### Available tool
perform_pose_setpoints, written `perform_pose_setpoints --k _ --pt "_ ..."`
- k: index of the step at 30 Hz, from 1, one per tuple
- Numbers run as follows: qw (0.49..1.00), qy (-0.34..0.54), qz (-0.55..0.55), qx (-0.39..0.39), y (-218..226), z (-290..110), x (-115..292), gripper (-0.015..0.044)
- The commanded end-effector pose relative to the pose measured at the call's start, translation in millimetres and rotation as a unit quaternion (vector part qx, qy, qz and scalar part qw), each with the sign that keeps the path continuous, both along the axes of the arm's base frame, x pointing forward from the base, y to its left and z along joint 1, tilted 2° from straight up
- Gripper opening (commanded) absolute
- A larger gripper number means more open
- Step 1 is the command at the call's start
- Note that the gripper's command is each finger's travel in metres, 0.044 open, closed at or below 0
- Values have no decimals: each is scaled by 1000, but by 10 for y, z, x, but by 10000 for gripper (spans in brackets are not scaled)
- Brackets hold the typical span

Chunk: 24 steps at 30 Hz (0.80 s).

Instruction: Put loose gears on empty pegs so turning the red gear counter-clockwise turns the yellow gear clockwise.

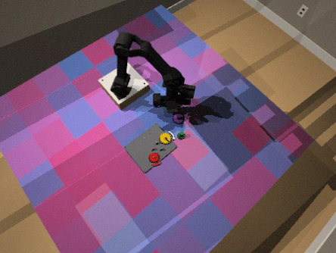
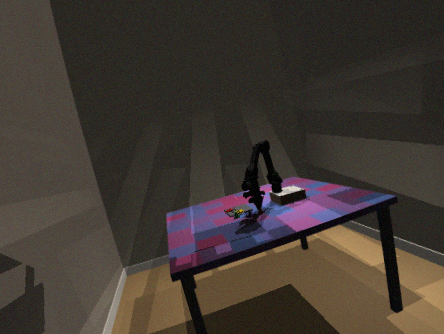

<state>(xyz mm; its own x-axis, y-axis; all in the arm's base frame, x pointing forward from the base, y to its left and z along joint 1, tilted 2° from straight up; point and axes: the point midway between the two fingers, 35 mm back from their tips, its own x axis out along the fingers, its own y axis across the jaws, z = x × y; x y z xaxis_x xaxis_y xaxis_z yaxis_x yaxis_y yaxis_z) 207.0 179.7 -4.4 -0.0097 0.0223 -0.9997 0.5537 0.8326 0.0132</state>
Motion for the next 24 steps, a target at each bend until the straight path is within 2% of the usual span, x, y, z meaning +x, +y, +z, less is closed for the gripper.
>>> perform_pose_setpoints --k 1,2,11,24 --pt "1000 2 -3 2 4 -8 -10 99" --pt "1000 2 -3 2 4 -8 -10 72" --pt "1000 2 -3 2 4 -8 -10 0" --pt "1000 2 -3 2 43 301 30 0"
